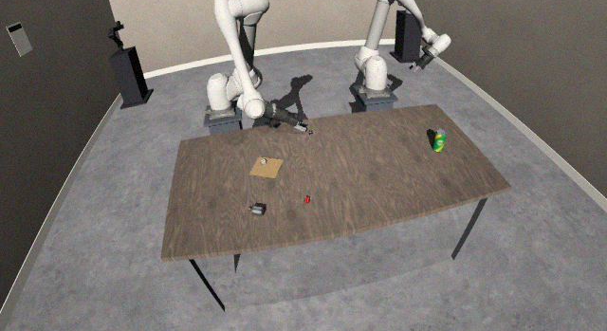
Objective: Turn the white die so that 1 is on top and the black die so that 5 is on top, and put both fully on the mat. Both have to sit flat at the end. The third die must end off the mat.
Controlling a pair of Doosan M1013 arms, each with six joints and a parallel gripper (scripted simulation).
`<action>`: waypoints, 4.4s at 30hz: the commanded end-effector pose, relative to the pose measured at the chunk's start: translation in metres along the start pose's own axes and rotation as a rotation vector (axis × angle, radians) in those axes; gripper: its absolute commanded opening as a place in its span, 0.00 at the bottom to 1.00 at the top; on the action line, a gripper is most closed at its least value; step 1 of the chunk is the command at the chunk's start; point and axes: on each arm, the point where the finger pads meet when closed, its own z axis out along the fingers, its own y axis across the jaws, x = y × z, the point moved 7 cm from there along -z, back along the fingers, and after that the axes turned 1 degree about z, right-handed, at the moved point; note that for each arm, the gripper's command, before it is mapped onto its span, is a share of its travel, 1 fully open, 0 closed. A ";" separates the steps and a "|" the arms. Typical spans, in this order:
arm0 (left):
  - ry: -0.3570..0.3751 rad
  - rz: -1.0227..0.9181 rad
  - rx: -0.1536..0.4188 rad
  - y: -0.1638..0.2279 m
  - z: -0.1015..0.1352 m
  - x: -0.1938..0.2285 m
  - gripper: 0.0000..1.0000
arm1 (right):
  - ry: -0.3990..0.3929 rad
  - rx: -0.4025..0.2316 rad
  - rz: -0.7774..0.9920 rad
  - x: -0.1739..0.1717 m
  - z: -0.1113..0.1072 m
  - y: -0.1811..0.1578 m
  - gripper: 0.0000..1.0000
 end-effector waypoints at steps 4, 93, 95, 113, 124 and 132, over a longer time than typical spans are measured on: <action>-0.001 0.000 0.000 0.000 0.000 0.000 1.00 | -0.001 0.000 -0.001 -0.019 -0.010 0.000 0.70; -0.001 0.000 0.000 0.000 0.000 0.000 1.00 | 1.076 0.123 0.172 -0.163 0.042 0.007 1.00; -0.001 0.000 0.000 0.000 0.000 0.000 1.00 | 1.070 0.179 0.266 -0.161 0.042 0.009 1.00; -0.001 0.000 0.000 0.000 0.000 0.000 1.00 | 0.969 0.574 0.926 -0.150 0.044 0.022 1.00; -0.001 0.000 0.000 0.000 0.000 0.000 1.00 | 0.864 0.793 1.295 -0.145 0.048 0.025 1.00; -0.001 0.000 0.000 0.000 0.000 0.000 1.00 | 0.758 0.957 1.572 -0.141 0.052 0.024 1.00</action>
